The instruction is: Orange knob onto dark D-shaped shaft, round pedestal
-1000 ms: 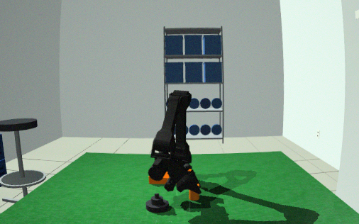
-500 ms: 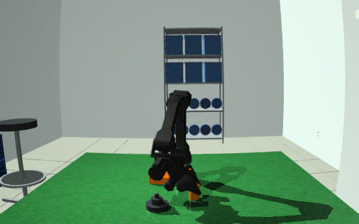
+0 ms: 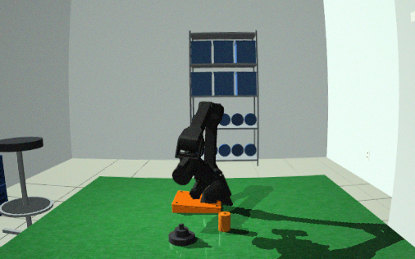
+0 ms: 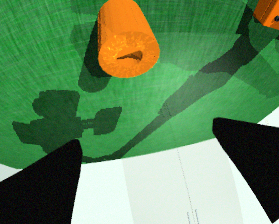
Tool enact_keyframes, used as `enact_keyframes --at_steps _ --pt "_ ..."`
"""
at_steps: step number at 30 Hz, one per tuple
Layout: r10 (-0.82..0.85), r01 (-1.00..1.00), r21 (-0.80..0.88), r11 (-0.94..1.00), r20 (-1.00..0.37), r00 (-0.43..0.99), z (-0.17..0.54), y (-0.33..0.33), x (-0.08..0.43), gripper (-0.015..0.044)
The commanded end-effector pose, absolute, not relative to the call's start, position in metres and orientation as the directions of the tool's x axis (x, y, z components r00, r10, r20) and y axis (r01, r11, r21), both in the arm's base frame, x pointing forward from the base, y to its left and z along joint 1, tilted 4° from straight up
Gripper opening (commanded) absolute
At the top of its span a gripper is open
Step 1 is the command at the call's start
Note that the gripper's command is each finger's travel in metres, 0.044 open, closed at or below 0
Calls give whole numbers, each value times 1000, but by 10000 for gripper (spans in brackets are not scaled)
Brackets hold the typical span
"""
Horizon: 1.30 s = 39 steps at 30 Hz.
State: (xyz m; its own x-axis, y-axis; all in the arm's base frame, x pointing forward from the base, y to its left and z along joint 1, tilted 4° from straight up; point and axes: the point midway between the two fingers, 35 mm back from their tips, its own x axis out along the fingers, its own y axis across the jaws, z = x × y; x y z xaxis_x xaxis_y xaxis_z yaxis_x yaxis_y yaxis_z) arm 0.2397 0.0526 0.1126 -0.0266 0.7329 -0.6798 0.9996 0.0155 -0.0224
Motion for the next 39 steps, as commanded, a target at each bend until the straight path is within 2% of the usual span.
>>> enact_keyframes --at_steps 1,4,7,23,26,30,35,39 --pt "534 995 -76 61 -840 -97 118 56 236 440" --pt "282 997 -68 42 -956 -78 126 54 237 440" --pt "93 1000 0 8 -996 -1 140 52 243 440" --pt "80 1000 8 22 -997 6 142 52 243 440" --pt "80 968 26 248 -997 6 141 52 243 440" --pt "81 797 54 602 -997 6 141 52 243 440" --pt "81 414 76 907 -997 7 140 52 243 440" --pt "81 93 81 992 -997 7 140 52 243 440"
